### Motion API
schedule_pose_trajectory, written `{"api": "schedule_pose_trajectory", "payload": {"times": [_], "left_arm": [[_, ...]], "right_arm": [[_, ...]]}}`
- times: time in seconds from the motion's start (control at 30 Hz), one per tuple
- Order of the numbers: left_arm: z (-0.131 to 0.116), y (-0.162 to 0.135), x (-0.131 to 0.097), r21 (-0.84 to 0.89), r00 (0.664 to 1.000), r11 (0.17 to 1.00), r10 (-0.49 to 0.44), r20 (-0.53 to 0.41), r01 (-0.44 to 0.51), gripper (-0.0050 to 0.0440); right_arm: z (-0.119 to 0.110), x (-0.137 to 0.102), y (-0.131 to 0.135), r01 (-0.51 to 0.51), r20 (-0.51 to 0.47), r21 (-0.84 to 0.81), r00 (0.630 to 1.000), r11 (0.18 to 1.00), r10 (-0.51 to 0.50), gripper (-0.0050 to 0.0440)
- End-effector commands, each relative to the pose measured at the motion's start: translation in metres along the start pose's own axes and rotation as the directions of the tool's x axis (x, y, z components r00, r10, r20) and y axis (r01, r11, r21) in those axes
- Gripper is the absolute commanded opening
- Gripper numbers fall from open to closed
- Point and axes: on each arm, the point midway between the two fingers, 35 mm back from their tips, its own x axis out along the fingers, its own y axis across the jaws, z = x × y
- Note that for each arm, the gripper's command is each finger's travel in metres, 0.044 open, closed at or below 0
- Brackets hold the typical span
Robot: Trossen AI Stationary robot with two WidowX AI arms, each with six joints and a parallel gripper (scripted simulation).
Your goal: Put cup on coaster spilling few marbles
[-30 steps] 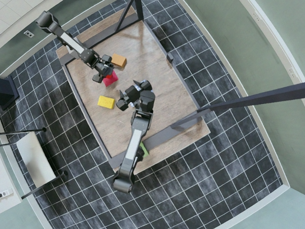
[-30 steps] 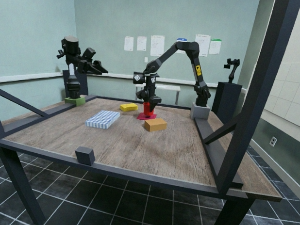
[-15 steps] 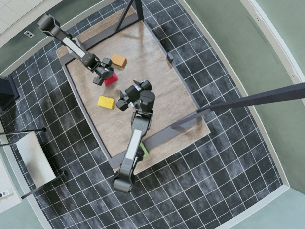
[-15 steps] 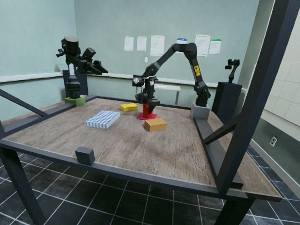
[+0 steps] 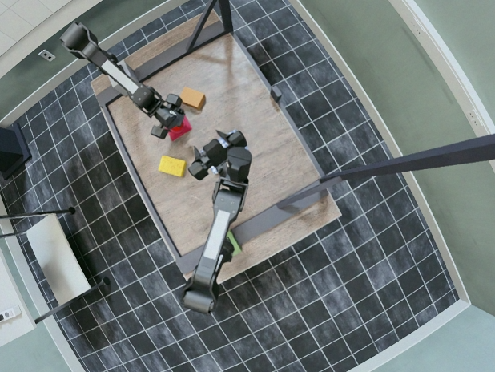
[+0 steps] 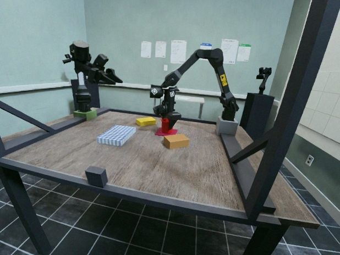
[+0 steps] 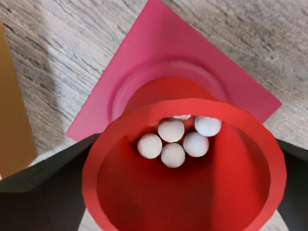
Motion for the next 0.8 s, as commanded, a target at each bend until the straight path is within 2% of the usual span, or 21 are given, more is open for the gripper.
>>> {"api": "schedule_pose_trajectory", "payload": {"times": [0.0, 0.23, 0.4, 0.5, 0.63, 0.77], "left_arm": [[0.008, 0.0, -0.004, -0.019, 1.0, 1.0, -0.007, 0.015, 0.007, 0.04], [0.008, 0.0, -0.004, -0.019, 1.0, 1.0, -0.007, 0.015, 0.007, 0.04], [0.008, 0.0, -0.004, -0.019, 1.0, 1.0, -0.007, 0.015, 0.007, 0.04], [0.008, 0.0, -0.004, -0.019, 1.0, 1.0, -0.007, 0.015, 0.007, 0.04], [0.008, 0.0, -0.004, -0.019, 1.0, 1.0, -0.007, 0.015, 0.007, 0.04], [0.008, 0.0, -0.004, -0.019, 1.0, 1.0, -0.007, 0.015, 0.007, 0.04]], "right_arm": [[0.012, -0.023, -0.003, 0.014, 0.059, -0.004, 0.998, 1.0, -0.014, 0.04], [0.011, -0.037, -0.003, 0.014, 0.059, -0.004, 0.998, 1.0, -0.014, 0.04], [0.009, -0.069, -0.003, 0.014, 0.059, -0.003, 0.998, 1.0, -0.014, 0.04], [0.009, -0.075, -0.003, 0.014, 0.059, -0.003, 0.998, 1.0, -0.014, 0.04], [0.001, -0.072, -0.001, 0.013, 0.057, 0.022, 0.998, 1.0, -0.014, 0.04], [-0.005, -0.079, -0.002, 0.027, 0.131, 0.097, 0.991, 0.995, -0.04, 0.04]]}}
